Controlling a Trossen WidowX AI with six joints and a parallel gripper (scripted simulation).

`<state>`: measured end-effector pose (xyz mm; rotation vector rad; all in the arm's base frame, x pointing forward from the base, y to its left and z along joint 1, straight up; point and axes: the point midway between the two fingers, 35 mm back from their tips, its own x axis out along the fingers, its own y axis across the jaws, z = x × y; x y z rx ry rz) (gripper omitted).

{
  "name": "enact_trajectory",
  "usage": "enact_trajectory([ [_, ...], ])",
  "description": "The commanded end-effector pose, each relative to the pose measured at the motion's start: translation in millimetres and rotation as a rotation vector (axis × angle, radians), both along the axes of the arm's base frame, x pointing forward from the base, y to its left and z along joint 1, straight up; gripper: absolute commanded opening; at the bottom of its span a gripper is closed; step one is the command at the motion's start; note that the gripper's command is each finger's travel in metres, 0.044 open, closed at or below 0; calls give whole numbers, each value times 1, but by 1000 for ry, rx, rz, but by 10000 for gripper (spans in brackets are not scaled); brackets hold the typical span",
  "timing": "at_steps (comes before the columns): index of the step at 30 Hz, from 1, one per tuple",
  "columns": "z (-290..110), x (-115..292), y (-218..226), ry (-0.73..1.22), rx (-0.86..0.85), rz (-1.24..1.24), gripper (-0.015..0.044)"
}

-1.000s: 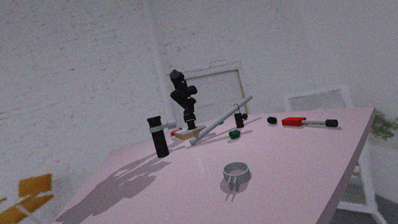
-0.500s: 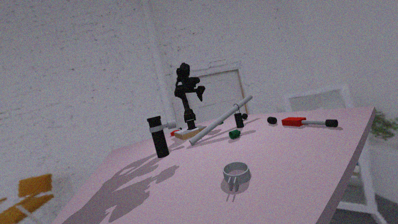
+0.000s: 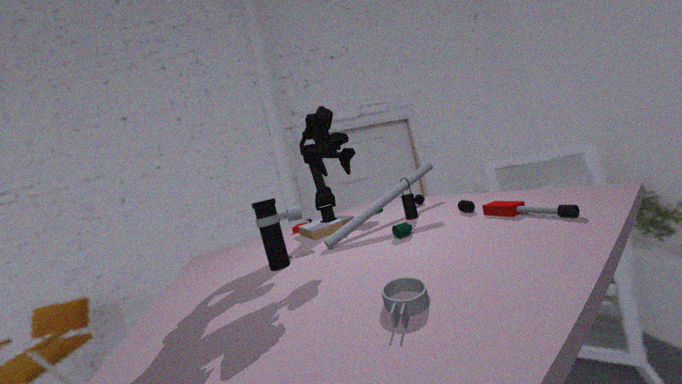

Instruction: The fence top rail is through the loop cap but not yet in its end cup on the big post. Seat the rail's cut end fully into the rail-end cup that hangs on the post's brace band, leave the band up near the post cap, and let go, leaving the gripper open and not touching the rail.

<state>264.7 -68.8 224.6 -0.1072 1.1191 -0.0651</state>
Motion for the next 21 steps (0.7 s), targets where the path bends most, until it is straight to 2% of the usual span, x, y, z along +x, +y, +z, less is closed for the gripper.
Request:
enact_trajectory([
  [1,-26,6,6,155,-102,336,440],
  [9,-76,14,22,401,-230,1181,440],
  [11,-84,14,25,428,-236,1326,440],
  [21,-85,14,25,431,-237,1344,440],
])
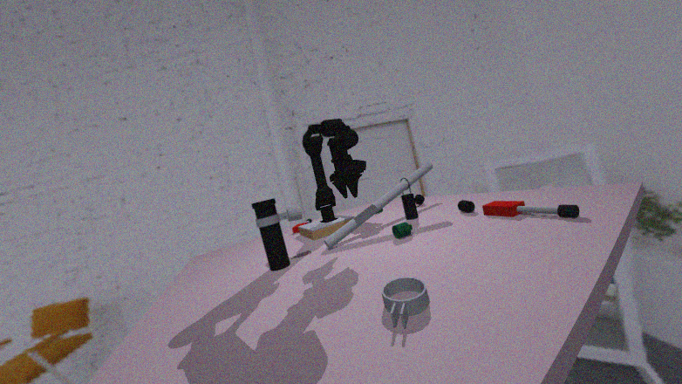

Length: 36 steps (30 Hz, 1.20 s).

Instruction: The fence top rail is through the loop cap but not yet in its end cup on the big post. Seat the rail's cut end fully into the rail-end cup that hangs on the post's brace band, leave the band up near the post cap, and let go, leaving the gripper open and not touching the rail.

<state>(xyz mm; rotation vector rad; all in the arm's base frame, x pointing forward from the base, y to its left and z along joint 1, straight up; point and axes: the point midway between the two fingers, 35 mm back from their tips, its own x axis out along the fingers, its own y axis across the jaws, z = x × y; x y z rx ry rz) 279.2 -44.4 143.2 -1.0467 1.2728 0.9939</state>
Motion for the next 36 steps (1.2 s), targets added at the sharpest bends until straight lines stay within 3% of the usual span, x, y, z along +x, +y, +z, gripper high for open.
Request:
enact_trajectory([
  [1,-4,0,1,25,-4,79,440],
  [5,-6,0,1,25,-4,79,440],
  [11,-39,1,1,25,-4,79,440],
  [36,-76,3,1,25,-4,78,440],
])
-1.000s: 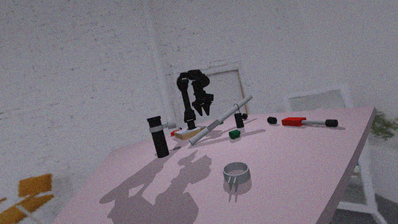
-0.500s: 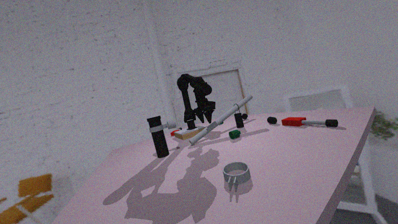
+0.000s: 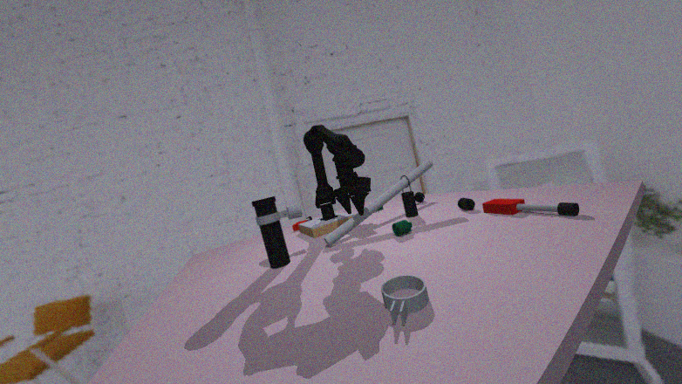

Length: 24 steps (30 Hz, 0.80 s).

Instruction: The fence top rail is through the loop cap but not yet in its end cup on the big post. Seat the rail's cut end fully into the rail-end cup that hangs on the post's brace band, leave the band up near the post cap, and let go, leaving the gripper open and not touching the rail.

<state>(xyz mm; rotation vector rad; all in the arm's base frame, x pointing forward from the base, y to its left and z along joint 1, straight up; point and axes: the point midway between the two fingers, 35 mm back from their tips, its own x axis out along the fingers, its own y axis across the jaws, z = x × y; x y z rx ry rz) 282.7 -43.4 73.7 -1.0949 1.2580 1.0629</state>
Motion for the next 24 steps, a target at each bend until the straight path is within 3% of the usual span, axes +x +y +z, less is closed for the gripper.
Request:
enact_trajectory([
  [1,-8,0,0,5,-3,3,440],
  [24,-44,-1,0,6,-3,3,440],
])
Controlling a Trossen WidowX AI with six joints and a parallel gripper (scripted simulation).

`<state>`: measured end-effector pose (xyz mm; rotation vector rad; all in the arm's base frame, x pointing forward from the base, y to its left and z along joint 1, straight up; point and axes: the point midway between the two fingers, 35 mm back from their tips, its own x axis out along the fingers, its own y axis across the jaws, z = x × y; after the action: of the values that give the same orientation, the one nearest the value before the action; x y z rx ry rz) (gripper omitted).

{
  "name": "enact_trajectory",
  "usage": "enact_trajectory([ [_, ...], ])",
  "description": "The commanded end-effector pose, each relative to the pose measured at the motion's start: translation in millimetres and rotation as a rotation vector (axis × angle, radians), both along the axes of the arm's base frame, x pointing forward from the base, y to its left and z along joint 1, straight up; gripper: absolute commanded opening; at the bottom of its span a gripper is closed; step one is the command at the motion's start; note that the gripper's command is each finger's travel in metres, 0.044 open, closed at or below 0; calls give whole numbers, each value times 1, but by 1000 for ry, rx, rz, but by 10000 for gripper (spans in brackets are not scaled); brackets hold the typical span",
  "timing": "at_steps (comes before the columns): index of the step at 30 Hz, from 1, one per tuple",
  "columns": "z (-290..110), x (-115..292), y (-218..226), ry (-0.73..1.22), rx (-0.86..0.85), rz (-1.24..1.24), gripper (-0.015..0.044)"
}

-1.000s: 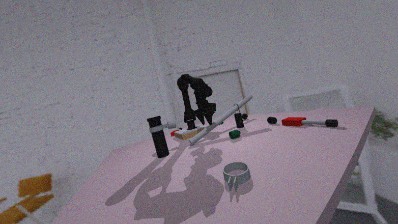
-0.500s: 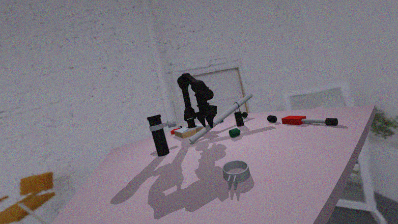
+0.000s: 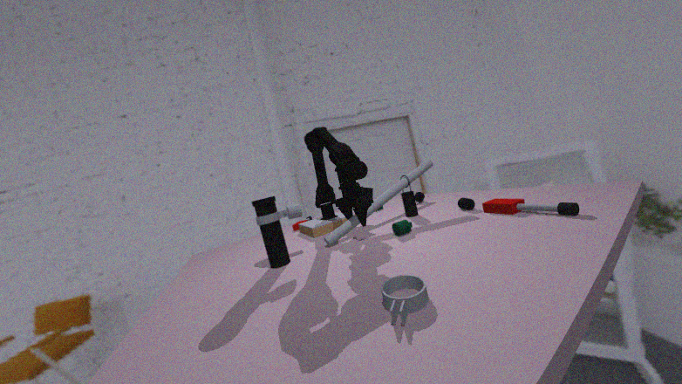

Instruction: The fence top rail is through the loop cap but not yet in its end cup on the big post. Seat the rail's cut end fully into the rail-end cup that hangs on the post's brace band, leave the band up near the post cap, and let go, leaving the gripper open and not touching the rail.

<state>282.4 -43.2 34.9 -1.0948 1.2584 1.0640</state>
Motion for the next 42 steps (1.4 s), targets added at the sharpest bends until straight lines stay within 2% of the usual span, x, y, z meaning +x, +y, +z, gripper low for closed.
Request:
enact_trajectory([
  [1,-5,-1,0,5,-3,3,440],
  [11,-5,-1,0,5,-3,3,177],
  [19,-5,-1,0,5,-3,3,124],
  [24,0,0,0,5,-3,3,0],
  [30,11,0,-6,14,-51,2,0],
  [42,76,-4,-33,55,-300,0,0],
])
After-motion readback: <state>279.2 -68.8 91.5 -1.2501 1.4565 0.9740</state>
